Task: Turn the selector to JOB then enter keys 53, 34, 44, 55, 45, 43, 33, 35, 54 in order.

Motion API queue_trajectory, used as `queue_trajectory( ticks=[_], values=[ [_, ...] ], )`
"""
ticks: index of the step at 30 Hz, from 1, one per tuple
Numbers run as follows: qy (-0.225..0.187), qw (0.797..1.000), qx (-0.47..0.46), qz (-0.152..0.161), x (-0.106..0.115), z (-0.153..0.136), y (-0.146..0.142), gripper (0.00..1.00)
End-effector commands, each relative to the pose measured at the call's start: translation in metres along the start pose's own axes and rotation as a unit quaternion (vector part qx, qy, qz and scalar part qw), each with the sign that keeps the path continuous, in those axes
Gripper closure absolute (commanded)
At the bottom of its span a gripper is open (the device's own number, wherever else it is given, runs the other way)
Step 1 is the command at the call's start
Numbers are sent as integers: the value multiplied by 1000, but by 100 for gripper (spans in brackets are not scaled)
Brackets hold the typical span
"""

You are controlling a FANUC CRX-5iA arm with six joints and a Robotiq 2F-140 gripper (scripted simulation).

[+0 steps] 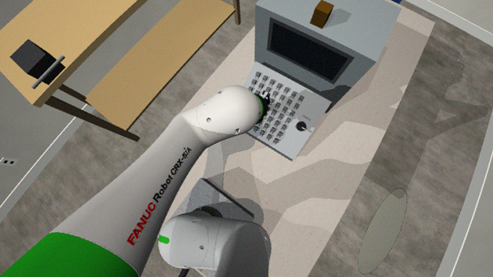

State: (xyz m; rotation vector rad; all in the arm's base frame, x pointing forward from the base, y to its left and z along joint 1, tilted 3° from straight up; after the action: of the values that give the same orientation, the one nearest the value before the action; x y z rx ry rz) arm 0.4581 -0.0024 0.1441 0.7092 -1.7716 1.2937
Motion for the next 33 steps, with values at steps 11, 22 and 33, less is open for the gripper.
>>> queue_trajectory(
  ticks=[11,22,33],
  values=[
    [0,1000,0,0,14,0,0,100],
    [0,1000,0,0,30,0,0,100],
    [0,1000,0,0,35,0,0,100]
  ],
)
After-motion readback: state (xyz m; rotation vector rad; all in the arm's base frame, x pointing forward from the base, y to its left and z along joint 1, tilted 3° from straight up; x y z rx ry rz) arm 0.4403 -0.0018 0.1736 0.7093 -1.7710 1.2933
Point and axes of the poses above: the point where the finger pads meet when closed, its own x axis back along the fingers, its own y axis across the jaws, z = x × y, the point moved 10 cm from there along x, back along the fingers, and after that the axes turned 12 degrees about -x, right-handed, at the moved point
